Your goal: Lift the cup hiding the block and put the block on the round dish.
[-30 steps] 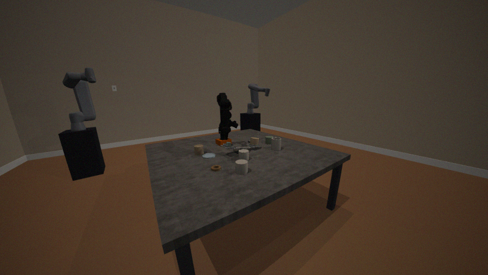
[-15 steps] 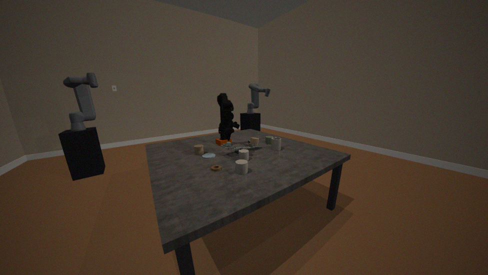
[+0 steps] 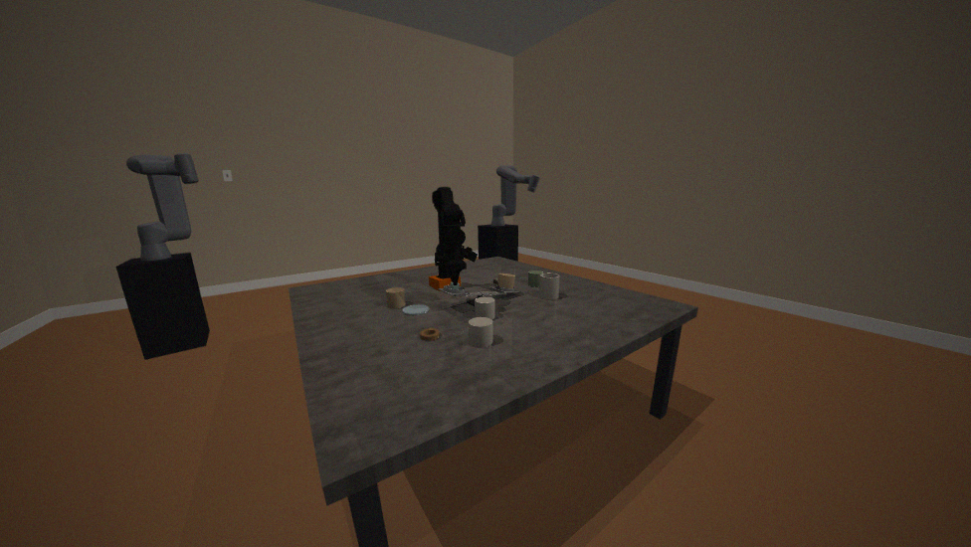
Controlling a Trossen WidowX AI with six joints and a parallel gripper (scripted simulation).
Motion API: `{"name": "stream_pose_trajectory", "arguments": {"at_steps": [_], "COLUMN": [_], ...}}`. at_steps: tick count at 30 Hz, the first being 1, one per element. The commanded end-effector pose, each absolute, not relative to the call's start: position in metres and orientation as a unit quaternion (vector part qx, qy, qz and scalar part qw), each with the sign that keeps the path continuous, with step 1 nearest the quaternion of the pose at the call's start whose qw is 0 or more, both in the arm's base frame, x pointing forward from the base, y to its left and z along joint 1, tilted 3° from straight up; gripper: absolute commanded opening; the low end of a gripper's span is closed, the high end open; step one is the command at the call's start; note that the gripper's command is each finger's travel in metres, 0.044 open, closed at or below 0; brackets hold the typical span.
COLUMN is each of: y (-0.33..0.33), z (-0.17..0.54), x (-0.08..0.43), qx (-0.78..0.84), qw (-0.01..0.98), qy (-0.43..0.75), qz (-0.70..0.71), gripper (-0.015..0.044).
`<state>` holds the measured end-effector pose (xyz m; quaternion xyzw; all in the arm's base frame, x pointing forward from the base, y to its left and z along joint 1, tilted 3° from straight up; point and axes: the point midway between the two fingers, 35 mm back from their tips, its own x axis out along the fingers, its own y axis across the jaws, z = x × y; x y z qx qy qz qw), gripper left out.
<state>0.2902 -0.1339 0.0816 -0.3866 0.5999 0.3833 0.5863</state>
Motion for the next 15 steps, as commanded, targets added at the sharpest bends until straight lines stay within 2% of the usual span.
{"name": "stream_pose_trajectory", "arguments": {"at_steps": [1,10,13,15], "y": [-0.133,-0.132,-0.132,-0.132], "z": [0.072,0.06,0.06,0.06], "x": [0.289,0.288,0.288,0.288], "qx": [-0.384,-0.384,-0.384,-0.384], "qw": [0.585,0.585,0.585,0.585], "qy": [0.6,0.6,0.6,0.6], "qz": [0.388,0.389,0.389,0.389], "gripper": [0.026,0.026,0.0181,0.0168]}}
